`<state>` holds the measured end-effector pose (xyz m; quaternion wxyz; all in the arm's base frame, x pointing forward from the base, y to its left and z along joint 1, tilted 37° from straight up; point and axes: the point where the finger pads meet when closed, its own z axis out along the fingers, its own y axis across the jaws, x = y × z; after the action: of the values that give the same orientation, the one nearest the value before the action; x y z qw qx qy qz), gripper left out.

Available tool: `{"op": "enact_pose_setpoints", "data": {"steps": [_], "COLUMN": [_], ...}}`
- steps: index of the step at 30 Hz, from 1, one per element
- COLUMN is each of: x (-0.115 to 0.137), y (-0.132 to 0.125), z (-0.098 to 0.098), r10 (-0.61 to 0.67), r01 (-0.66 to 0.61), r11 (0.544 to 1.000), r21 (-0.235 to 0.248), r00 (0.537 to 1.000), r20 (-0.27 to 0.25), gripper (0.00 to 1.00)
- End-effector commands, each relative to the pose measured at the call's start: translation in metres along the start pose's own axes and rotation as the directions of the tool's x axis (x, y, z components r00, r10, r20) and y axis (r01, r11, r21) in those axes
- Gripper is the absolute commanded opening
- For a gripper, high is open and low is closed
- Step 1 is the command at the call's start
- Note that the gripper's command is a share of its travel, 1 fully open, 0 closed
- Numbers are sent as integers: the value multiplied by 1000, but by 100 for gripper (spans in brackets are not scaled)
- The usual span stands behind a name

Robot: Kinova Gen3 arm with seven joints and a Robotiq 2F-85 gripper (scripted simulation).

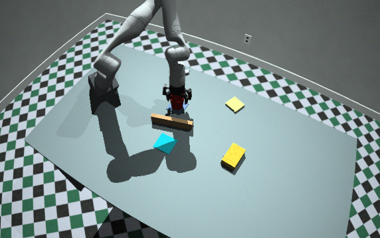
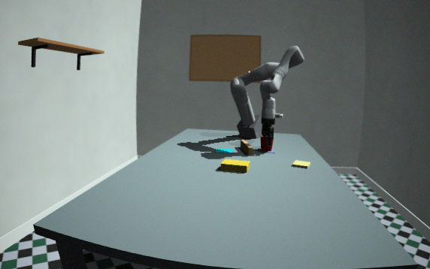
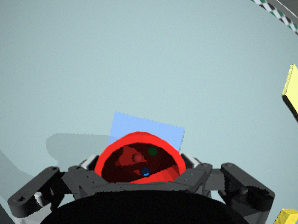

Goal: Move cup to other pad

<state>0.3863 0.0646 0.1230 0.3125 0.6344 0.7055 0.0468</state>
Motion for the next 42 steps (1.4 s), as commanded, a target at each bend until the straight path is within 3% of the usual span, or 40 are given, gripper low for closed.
{"op": "enact_pose_setpoints", "data": {"steps": [1,42], "x": [0,0], "y": [0,0], "z": [0,0], "r10": [0,0], "r01": [0,0], "r11": [1000,1000], "r21": [-1,-1], "r00": [1000,1000], "r20": [-1,-1], "gripper": [96,88]}}
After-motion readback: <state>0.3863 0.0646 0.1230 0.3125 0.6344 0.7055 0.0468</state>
